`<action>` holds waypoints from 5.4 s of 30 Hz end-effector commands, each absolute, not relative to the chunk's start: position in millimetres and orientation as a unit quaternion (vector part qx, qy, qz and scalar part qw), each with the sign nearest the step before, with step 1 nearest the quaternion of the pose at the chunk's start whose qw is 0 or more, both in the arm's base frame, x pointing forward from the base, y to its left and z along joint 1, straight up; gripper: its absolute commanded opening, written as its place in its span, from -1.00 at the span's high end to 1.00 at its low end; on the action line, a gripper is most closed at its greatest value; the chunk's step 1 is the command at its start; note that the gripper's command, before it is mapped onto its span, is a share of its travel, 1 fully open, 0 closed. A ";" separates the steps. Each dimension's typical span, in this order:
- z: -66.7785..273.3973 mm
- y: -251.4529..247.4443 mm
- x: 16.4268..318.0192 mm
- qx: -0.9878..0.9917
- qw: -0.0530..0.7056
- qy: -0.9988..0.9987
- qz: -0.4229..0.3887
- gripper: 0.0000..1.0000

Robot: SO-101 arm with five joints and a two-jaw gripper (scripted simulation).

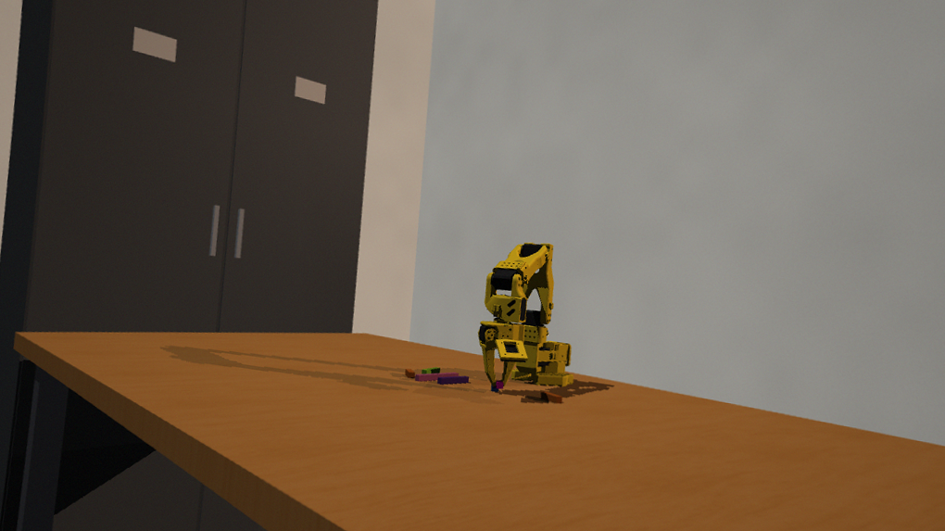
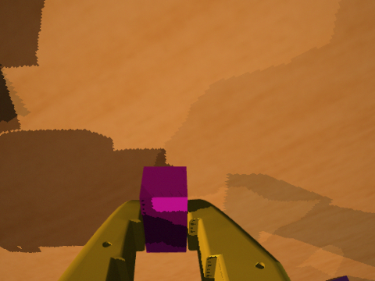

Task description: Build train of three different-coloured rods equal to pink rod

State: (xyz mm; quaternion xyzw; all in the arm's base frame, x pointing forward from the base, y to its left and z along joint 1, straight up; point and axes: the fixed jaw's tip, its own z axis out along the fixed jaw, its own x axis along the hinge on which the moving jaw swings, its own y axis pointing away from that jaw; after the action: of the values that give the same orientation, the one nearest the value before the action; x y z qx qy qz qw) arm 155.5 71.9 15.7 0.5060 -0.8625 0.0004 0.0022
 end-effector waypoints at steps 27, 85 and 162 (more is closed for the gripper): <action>28.6 78.6 168.7 0.511 -0.046 -0.859 0.006 1.00; 22.2 79.0 169.9 0.510 -0.046 -0.859 0.006 1.00; 23.8 78.5 169.2 0.510 -0.044 -0.859 0.006 0.65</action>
State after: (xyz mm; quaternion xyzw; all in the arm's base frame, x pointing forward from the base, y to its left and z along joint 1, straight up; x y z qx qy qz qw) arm 156.0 72.1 9.0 0.5063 -0.8624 0.0003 0.0025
